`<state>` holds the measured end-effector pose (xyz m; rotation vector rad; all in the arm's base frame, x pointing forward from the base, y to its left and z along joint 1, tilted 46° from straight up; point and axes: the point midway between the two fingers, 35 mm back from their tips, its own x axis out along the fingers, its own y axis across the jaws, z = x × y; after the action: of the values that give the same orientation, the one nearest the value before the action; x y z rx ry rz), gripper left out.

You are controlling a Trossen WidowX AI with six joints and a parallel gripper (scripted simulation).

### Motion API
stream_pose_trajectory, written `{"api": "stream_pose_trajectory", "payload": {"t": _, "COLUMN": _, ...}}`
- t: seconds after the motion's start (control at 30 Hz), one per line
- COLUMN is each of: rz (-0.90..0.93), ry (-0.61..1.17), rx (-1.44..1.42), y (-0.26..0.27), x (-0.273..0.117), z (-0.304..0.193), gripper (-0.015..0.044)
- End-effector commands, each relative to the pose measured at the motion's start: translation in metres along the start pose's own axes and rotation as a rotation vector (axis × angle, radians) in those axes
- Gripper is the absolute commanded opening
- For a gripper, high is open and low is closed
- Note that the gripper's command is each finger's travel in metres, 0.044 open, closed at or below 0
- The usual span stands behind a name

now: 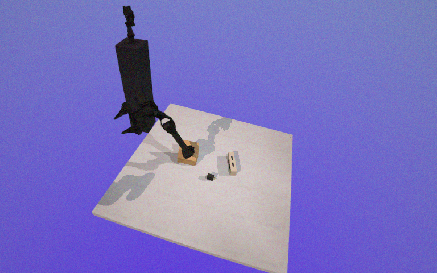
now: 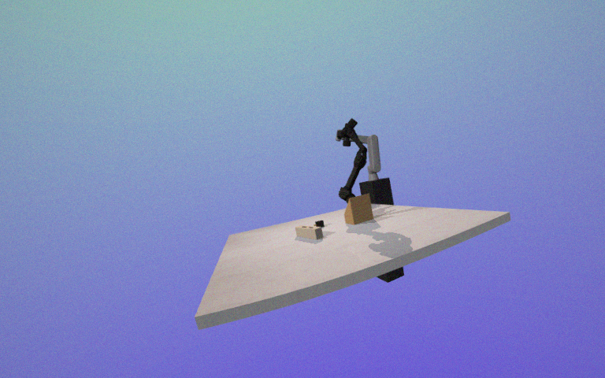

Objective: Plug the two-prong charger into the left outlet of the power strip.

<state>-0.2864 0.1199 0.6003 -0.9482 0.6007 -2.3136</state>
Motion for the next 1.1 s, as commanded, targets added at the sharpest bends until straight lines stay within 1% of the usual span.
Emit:
{"api": "stream_pose_trajectory", "payload": {"t": 0.0, "rz": 0.030, "ry": -0.043, "rx": 0.001, "y": 0.017, "x": 0.010, "z": 0.023, "gripper": 0.0440}}
{"api": "stream_pose_trajectory", "payload": {"t": 0.17, "rz": 0.038, "ry": -0.085, "rx": -0.012, "y": 0.030, "x": 0.015, "z": 0.042, "gripper": 0.0440}}
{"api": "stream_pose_trajectory", "payload": {"t": 0.3, "rz": 0.077, "ry": -0.118, "rx": -0.011, "y": 0.048, "x": 0.022, "z": 0.061, "gripper": 0.0440}}
{"api": "stream_pose_trajectory", "payload": {"t": 0.6, "rz": 0.232, "ry": -0.263, "rx": -0.041, "y": 0.119, "x": 0.031, "z": 0.128, "gripper": 0.0440}}
{"api": "stream_pose_trajectory", "payload": {"t": 0.93, "rz": 0.333, "ry": -0.301, "rx": -0.003, "y": 0.169, "x": 0.027, "z": 0.160, "gripper": 0.0440}}
{"api": "stream_pose_trajectory", "payload": {"t": 1.07, "rz": 0.420, "ry": -0.339, "rx": 0.001, "y": 0.206, "x": 0.021, "z": 0.187, "gripper": 0.0440}}
